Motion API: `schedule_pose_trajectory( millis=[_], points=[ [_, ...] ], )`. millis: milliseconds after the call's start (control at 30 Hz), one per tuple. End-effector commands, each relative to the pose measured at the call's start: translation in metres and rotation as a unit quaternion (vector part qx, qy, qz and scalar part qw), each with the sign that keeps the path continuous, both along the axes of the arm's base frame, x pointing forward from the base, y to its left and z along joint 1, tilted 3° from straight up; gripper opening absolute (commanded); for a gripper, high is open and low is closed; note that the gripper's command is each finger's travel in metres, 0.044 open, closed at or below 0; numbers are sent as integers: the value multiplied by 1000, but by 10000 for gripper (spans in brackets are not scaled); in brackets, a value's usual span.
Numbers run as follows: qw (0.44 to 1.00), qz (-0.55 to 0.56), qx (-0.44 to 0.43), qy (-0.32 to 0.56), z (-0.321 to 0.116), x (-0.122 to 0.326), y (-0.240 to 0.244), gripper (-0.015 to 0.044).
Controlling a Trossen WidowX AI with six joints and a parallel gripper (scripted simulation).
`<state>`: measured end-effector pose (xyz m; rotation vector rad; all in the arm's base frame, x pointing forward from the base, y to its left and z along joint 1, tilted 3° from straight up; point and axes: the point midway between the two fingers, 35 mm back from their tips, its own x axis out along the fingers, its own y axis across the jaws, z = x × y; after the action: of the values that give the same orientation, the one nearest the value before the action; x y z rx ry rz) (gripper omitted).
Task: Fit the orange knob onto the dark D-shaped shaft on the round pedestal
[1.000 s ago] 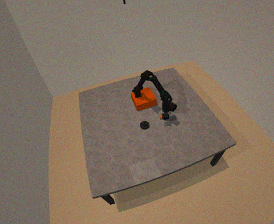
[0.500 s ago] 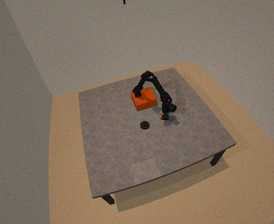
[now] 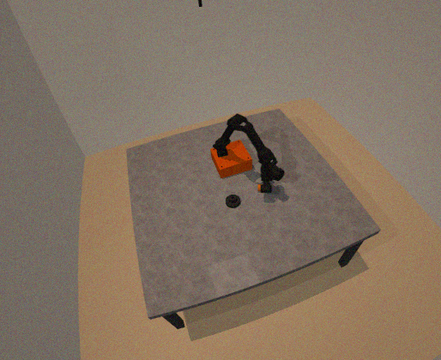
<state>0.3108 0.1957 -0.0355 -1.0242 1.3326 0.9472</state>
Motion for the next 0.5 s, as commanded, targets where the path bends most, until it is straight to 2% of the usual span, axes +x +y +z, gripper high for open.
schedule_pose_trajectory(
  millis=[0,233,467],
  points=[
    [1000,2,-1,-1,0,1,0,193],
    [1000,1,3,-2,0,0,-1,179],
    [998,3,60,-19,5,-1,-6,179]
  ],
)
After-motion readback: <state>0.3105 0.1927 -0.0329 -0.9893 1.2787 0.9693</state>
